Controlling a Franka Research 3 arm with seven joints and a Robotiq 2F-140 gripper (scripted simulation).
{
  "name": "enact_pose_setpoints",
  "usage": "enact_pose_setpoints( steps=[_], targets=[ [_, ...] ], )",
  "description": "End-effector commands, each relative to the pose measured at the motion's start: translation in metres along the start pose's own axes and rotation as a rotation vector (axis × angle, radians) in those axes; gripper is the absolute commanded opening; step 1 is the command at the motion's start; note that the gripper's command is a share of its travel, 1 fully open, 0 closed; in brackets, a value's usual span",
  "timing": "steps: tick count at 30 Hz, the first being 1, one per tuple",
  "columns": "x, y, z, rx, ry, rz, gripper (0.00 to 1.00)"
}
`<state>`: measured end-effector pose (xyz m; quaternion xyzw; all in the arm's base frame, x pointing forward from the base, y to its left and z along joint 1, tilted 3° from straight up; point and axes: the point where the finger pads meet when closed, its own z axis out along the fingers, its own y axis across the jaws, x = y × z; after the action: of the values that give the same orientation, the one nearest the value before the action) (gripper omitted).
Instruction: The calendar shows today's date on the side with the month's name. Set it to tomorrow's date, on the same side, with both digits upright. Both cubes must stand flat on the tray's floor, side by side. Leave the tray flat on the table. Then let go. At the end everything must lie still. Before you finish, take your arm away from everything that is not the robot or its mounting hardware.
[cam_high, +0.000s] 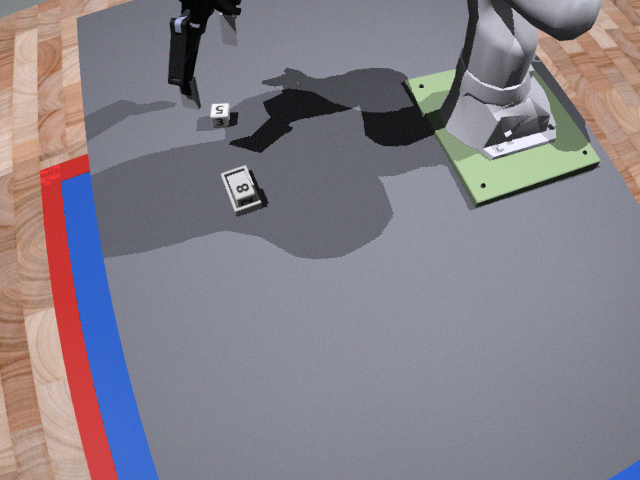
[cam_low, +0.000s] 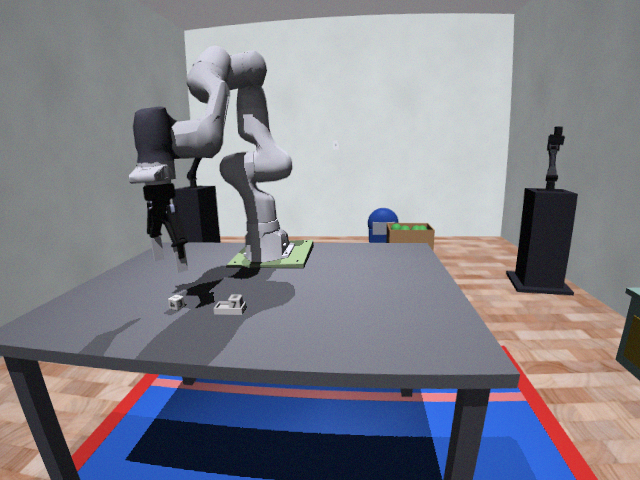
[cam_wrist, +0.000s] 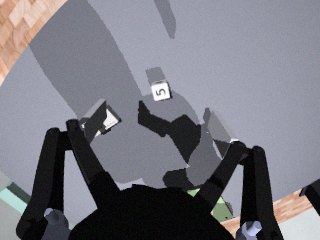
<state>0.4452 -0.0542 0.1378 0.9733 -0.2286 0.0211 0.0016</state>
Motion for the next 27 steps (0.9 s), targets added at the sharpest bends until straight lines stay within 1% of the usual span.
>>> enact_pose_setpoints(
  steps=[1, 2, 16, 18, 19, 27],
  targets=[
    [-0.0003, -0.0009, 0.0012, -0.009, 0.01, 0.141, 1.0],
    [-0.0003, -0.0008, 0.0015, -0.009, 0.01, 0.187, 1.0],
    [-0.0004, -0.0003, 0.003, -0.008, 0.011, 0.42, 1.0],
    [-0.0004, -0.0003, 0.003, -0.008, 0.011, 0.42, 1.0],
    [-0.0004, -0.0002, 0.0033, -0.008, 0.012, 0.465, 1.0],
    [-0.0005, 0.0, 0.0043, -0.007, 0.012, 0.599, 1.0]
  ],
)
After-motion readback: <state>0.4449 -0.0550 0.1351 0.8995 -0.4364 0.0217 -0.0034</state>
